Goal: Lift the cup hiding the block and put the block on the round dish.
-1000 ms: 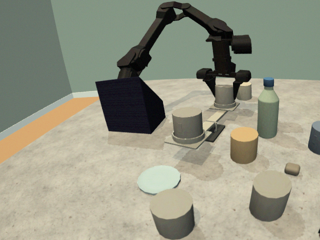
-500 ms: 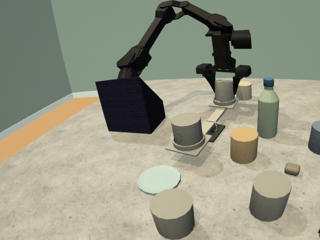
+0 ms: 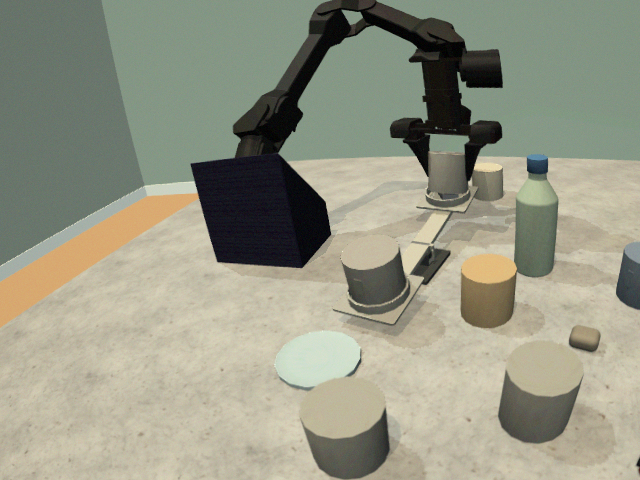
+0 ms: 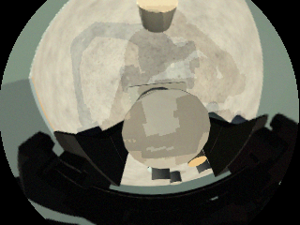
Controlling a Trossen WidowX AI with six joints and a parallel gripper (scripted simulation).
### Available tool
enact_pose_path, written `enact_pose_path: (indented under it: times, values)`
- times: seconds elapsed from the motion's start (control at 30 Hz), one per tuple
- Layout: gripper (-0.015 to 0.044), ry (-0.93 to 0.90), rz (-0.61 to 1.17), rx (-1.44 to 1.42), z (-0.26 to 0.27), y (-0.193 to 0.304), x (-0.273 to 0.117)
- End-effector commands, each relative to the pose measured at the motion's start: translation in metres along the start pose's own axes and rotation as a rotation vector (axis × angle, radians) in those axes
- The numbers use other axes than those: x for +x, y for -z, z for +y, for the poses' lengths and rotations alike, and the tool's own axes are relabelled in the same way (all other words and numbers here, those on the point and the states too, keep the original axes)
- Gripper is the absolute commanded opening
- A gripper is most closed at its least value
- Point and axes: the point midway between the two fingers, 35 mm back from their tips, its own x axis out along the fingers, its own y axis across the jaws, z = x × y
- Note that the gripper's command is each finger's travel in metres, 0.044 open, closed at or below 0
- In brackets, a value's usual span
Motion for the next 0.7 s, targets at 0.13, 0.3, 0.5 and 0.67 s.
enact_pose_path:
  times: [0.13,0.3,0.5,0.67]
  values:
    - [0.0,0.02,-0.006,-0.016,-0.005,-0.003,-0.014]
    - [0.0,0.02,-0.006,-0.016,-0.004,-0.003,-0.02]
    - [0.0,0.02,-0.006,-0.016,-0.004,-0.003,-0.028]
    - [0.0,0.02,-0.006,-0.016,-0.003,-0.003,-0.034]
